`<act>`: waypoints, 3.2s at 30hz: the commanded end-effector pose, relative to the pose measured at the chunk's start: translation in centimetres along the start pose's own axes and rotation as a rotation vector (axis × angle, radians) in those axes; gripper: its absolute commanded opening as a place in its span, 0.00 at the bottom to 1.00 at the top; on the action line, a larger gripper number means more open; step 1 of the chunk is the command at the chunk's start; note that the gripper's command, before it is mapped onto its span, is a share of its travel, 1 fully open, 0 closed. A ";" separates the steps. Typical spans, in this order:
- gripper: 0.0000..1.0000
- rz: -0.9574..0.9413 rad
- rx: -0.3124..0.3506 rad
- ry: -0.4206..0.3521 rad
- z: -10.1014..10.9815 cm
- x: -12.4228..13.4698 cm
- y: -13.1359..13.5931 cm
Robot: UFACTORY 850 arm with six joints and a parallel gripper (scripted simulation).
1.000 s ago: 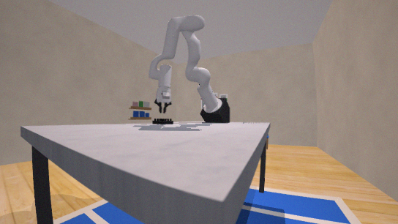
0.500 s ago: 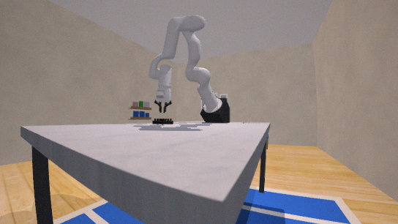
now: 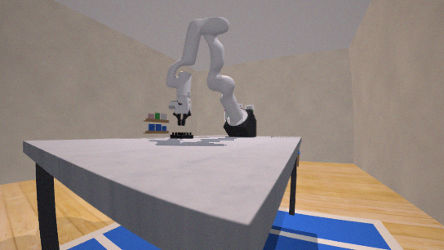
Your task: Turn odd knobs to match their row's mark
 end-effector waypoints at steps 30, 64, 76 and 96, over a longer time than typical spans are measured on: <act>0.19 -0.348 -0.017 -0.041 0.2 -0.1 0.1; 0.19 -0.348 -0.017 -0.041 0.1 -0.1 0.1; 0.19 -0.348 -0.017 -0.042 -0.6 -0.1 0.1; 0.19 -0.348 -0.017 -0.042 -2.7 -0.1 0.0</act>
Point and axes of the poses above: the point where the finger pads meet when closed, its own z axis back along the fingers, its own y axis across the jaws, x = y × z, the point moved 2 cm from there along z, back along the fingers, and after that the axes turned 9 degrees about -z, right-handed, at the moved point
